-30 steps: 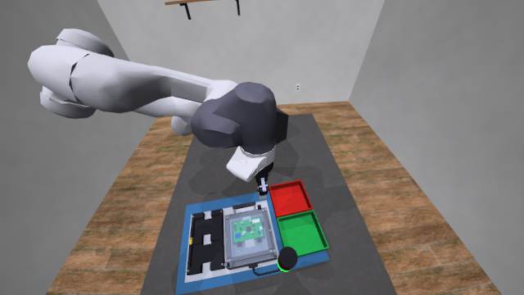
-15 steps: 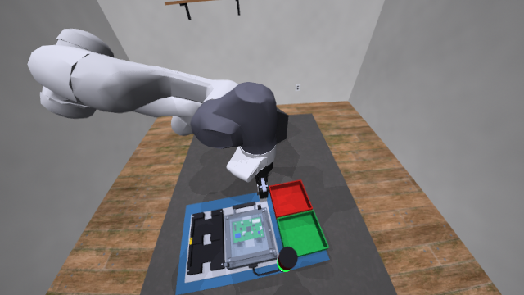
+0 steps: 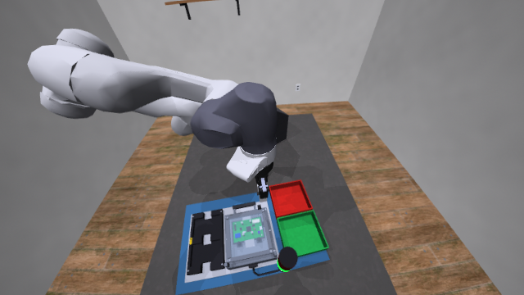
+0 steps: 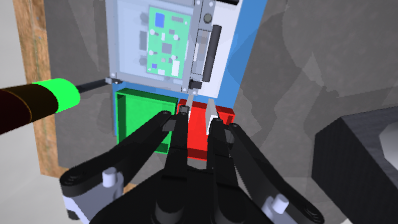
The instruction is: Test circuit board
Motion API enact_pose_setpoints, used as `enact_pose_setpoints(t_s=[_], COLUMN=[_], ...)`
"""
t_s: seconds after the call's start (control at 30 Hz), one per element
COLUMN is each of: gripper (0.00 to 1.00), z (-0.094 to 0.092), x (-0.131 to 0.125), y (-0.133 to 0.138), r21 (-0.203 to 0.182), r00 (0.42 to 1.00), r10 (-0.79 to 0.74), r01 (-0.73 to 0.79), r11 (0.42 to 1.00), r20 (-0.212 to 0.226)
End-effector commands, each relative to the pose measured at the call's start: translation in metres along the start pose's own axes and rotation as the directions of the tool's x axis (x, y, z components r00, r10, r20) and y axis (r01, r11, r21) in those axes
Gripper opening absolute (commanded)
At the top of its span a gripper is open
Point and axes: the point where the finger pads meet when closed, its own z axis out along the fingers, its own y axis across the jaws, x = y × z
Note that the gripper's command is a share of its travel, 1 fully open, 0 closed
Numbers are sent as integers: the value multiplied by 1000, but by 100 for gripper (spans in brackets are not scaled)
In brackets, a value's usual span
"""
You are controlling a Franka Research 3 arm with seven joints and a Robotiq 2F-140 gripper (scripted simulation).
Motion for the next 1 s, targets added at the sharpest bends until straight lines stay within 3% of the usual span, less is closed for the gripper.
enact_pose_setpoints(t_s=[0.0, 0.7, 0.97], gripper=[16, 16, 16], z=[-1, -1, -1], x=[1, 9, 46], y=[0, 0, 3], r21=[-1, -1, -1], r00=[1000, 1000, 1000], r10=[-3, -3, -3], r01=[3, 3, 3], r11=[1000, 1000, 1000], r20=[-1, -1, -1])
